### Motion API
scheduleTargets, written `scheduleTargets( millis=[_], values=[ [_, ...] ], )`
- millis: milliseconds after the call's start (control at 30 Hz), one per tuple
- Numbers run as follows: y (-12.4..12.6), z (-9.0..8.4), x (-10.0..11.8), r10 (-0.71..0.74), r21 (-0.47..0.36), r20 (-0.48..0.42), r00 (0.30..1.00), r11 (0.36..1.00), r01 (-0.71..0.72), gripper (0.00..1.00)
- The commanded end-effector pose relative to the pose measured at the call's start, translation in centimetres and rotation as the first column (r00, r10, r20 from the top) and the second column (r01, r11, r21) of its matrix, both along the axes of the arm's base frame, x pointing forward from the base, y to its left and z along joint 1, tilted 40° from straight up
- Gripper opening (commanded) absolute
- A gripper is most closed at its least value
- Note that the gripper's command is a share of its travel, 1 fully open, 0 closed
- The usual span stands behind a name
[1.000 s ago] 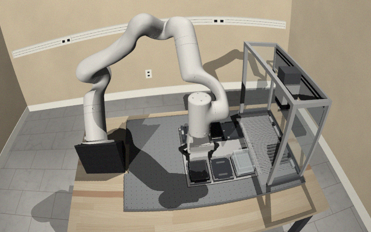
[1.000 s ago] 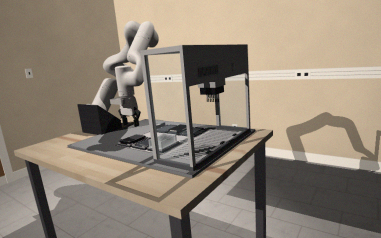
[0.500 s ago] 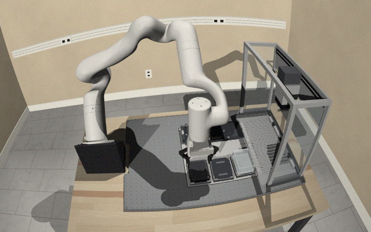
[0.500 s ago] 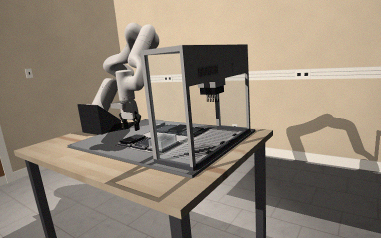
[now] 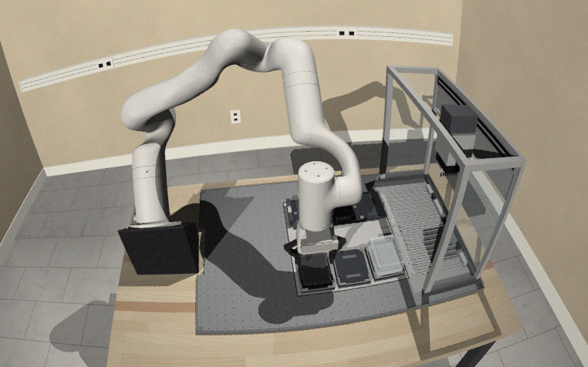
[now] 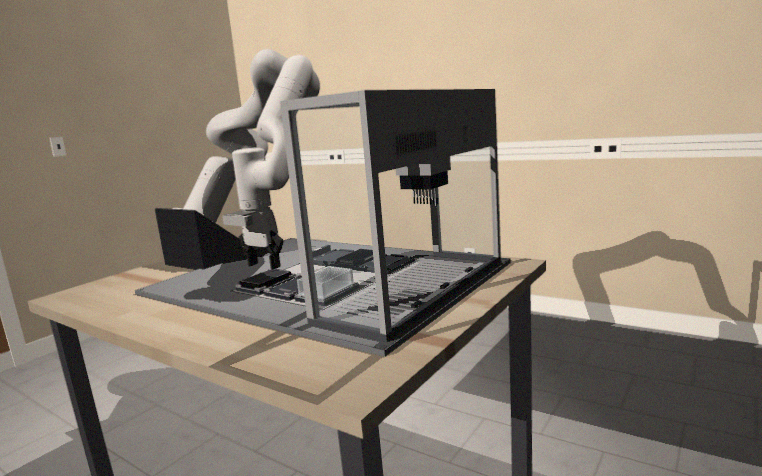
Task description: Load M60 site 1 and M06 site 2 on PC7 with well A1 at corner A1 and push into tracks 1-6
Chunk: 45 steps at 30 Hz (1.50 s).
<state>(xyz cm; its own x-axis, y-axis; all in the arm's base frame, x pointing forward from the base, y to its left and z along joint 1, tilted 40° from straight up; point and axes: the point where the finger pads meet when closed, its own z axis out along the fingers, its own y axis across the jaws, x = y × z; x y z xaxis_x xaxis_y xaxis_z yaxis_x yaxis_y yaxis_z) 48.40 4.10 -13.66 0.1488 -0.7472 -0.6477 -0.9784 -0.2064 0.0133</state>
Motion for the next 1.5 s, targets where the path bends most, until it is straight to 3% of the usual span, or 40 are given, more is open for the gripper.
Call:
scheduleTargets(
  millis=[0,1467],
  values=[
    [0.4,-0.5,0.0,-0.001,0.000,0.002,1.000,1.000,0.001,1.00],
    [1.7,-2.1,-0.3,-0.001,0.000,0.002,1.000,1.000,0.001,1.00]
  ],
)
